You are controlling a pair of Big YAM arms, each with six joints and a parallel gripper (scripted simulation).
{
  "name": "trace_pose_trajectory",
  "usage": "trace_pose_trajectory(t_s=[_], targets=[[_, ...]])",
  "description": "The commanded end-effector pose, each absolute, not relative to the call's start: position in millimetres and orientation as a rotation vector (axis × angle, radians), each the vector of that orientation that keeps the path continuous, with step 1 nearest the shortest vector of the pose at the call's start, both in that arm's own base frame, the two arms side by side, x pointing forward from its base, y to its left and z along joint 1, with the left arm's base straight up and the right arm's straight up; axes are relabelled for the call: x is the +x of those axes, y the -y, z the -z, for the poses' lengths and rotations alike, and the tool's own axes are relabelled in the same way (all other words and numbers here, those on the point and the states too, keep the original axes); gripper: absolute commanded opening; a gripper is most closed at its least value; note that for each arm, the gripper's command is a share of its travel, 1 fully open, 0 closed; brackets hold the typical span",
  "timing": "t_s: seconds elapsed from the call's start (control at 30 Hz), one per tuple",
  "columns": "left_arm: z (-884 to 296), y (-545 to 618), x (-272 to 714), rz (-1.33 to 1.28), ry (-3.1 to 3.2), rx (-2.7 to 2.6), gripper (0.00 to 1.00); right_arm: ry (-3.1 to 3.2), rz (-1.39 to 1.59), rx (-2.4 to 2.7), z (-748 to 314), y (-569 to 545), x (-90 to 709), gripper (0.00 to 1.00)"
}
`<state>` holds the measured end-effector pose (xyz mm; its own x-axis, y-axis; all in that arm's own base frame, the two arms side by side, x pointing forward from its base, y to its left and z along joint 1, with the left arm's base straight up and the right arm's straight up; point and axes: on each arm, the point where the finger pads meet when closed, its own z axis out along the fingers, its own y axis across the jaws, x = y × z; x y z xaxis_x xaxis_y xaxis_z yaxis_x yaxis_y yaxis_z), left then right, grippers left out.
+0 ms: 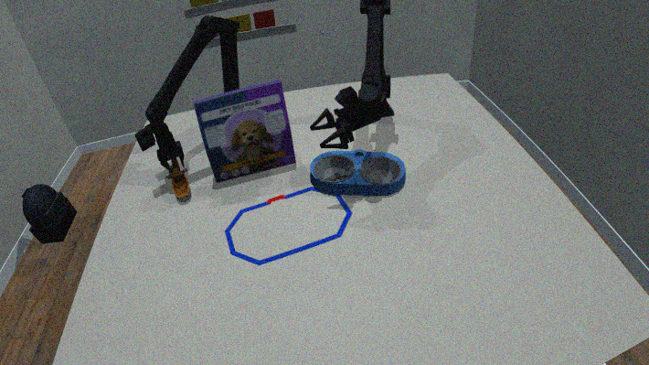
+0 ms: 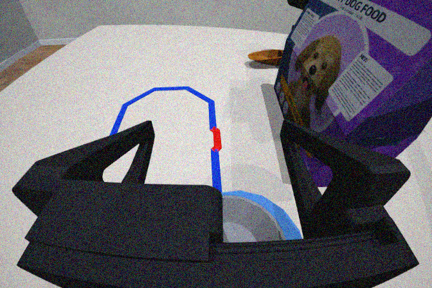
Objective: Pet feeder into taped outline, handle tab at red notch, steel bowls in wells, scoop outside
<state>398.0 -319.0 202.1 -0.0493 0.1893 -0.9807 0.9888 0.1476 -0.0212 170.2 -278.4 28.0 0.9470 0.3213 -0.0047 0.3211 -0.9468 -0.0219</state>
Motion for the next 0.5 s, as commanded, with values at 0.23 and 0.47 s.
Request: trace_pose_trajectory(t_s=[0.23,0.47], targets=[[-204.6,299.8,399.4,0.991,-1.396,1.218,1.0,0.503,0.017,-3.142,-90.3,295.9,179.0,1.0],[-202.0,291.2,393.3,0.982,-1.388,1.224,1.0,0.548,0.024,-3.145,-117.8,296.0,183.9,1.0]])
